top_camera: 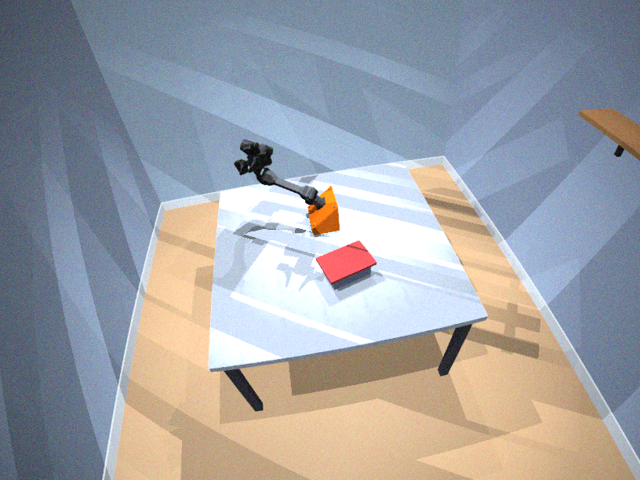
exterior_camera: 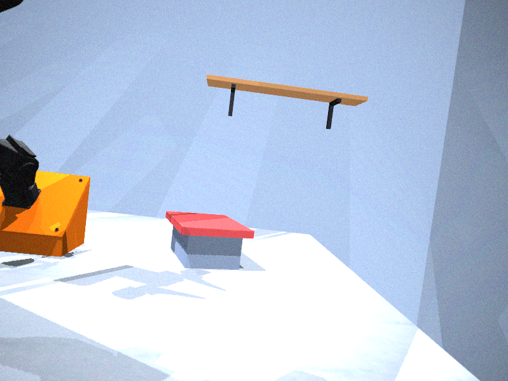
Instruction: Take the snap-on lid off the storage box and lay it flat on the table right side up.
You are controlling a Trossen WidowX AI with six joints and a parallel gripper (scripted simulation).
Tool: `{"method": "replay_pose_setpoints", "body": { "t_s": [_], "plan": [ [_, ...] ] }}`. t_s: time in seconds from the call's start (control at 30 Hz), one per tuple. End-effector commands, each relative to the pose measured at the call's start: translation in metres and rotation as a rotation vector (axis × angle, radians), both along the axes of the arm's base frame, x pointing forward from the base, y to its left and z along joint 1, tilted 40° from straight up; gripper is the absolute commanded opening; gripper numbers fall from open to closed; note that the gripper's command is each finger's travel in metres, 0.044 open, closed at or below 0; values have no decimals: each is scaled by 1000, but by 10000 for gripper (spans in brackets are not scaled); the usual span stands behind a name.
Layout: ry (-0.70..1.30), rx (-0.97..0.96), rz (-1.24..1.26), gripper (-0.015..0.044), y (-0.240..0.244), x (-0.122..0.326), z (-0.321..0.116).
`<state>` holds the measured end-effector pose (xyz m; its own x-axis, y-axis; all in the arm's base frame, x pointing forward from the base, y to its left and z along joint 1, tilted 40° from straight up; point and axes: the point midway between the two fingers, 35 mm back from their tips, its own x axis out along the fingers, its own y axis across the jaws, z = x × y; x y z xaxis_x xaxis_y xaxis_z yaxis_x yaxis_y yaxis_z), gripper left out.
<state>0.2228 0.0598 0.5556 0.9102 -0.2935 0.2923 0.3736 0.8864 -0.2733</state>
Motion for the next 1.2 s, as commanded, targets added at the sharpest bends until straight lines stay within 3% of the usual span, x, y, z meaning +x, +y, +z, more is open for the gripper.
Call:
{"method": "replay_pose_setpoints", "body": {
  "t_s": [0.0,0.2,0.33,0.6,1.03,1.17],
  "plan": [
    [33,81,90,235,34,33,-46],
    [104,216,173,235,61,66,-109],
    [193,362,217,235,75,89,-174],
    [347,622,204,235,77,106,-280],
    [566,1156,-122,235,33,72,-467],
    [572,1187,-154,235,28,67,-477]
  ]
}}
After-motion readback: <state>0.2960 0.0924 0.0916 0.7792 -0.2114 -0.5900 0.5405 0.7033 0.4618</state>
